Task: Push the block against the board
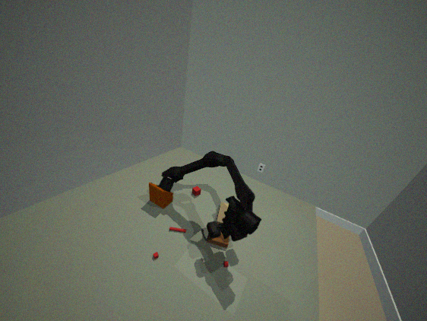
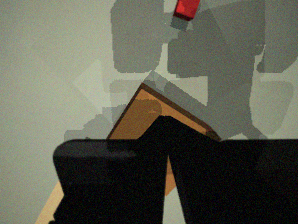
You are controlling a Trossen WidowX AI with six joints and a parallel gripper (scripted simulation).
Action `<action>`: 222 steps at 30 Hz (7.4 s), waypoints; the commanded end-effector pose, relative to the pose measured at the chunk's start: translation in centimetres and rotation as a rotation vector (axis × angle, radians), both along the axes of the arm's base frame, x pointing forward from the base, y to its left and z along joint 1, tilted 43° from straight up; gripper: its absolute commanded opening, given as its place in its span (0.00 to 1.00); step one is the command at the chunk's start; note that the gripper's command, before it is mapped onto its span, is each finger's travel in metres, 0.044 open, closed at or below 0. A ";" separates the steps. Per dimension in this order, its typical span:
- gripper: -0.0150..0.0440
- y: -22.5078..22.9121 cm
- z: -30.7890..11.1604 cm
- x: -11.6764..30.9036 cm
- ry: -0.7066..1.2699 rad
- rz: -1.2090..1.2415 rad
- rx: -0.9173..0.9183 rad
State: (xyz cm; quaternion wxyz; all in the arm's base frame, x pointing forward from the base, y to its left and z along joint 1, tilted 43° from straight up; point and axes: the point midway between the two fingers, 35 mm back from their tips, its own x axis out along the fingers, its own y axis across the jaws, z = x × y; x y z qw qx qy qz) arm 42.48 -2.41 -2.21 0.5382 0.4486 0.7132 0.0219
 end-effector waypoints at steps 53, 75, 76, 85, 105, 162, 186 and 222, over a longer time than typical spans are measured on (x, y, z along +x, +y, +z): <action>0.25 17.7 9.2 -0.1 -0.681 0.733 0.045; 0.25 16.9 8.4 -3.0 -0.679 0.733 0.046; 0.25 16.9 8.4 -3.1 -0.679 0.733 0.046; 0.25 17.0 8.5 -2.7 -0.679 0.733 0.045; 0.25 17.8 9.3 0.4 -0.681 0.733 0.045; 0.25 18.2 17.3 -8.5 -1.483 1.612 0.042; 0.25 22.8 14.1 -12.0 -1.740 1.888 0.057; 0.25 19.9 11.2 -10.4 -1.735 1.893 0.055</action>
